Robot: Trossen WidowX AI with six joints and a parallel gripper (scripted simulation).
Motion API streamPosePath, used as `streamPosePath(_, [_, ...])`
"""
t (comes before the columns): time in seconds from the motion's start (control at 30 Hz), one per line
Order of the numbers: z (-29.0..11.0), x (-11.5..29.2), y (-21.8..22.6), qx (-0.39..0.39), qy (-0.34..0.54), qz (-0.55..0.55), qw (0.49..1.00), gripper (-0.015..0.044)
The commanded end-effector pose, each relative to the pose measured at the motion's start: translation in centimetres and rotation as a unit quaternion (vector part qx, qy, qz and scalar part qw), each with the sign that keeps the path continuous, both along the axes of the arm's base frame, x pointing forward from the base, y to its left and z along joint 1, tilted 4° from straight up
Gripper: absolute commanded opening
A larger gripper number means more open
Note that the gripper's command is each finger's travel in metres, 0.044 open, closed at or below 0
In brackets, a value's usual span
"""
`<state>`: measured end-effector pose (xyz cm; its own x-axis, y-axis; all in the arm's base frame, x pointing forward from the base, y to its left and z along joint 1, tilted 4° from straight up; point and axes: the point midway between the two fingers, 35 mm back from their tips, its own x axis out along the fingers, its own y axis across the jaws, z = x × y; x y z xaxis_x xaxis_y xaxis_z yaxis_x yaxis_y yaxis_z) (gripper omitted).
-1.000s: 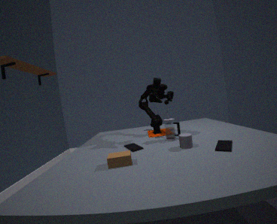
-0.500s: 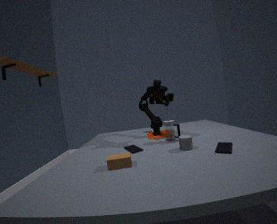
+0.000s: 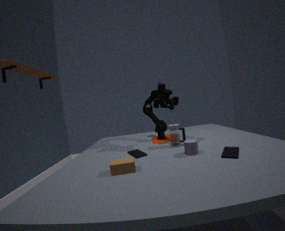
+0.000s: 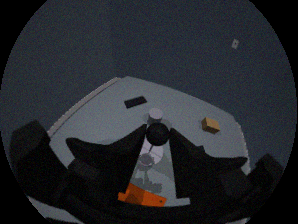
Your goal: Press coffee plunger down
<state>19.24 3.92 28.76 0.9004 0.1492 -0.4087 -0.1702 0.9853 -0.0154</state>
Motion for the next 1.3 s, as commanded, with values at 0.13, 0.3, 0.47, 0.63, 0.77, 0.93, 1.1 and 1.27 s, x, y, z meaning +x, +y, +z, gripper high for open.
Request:
streamPosePath(0.13, [-2.1,0.2,0.0,-0.004,0.011,0.001,1.0,0.0126])
streamPosePath(0.3, [-2.9,0.3,0.0,-0.004,0.011,0.001,1.0,0.0126])
streamPosePath(0.47, [-3.7,0.4,0.0,-0.004,0.011,0.001,1.0,0.0126])
streamPosePath(0.63, [-4.5,0.4,0.0,-0.004,0.011,0.001,1.0,0.0126])
streamPosePath(0.77, [-5.1,0.5,0.0,-0.004,0.011,0.001,1.0,0.0126])
streamPosePath(0.93, [-5.9,0.6,0.0,-0.004,0.011,0.001,1.0,0.0126])
streamPosePath(1.1, [-6.7,0.7,0.0,-0.004,0.011,0.001,1.0,0.0126])
streamPosePath(1.27, [-7.5,0.8,0.0,-0.004,0.011,0.001,1.0,0.0126])
